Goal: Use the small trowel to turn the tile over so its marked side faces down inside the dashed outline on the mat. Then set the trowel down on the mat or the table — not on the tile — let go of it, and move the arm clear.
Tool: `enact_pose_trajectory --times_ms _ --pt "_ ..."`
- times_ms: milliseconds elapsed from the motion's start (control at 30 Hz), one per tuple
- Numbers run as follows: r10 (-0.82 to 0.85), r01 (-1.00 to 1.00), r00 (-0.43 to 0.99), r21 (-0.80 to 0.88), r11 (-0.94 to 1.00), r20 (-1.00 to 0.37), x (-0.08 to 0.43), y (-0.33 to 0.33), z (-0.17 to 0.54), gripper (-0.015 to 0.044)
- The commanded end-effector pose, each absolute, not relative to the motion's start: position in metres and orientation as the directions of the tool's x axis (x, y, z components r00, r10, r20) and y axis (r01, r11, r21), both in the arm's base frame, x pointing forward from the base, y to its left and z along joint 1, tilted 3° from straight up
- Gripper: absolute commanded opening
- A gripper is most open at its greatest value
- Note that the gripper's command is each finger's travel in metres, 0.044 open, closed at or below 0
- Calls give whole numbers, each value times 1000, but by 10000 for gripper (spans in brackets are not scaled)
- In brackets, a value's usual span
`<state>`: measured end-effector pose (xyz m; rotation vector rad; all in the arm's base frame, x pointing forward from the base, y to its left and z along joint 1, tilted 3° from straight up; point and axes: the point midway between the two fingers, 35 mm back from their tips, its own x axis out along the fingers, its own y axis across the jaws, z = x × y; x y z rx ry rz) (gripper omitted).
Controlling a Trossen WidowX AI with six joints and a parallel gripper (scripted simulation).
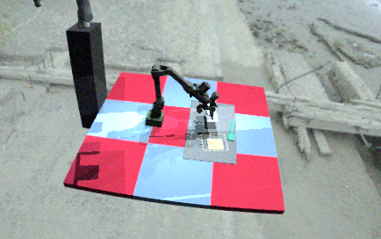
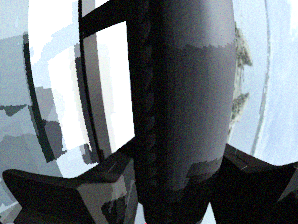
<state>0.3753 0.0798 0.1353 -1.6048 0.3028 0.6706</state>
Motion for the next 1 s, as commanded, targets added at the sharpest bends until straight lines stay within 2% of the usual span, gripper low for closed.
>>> enact_pose_trajectory --times_ms 0,200,400,967 --pt "186 -549 801 -822 -151 -569 376 80 140 0" --pt "180 -553 801 -821 -144 -571 379 76 140 0" --pt "121 -581 801 -810 -77 -586 399 43 139 0" --pt "97 -635 763 -769 -67 -639 449 -40 136 0"
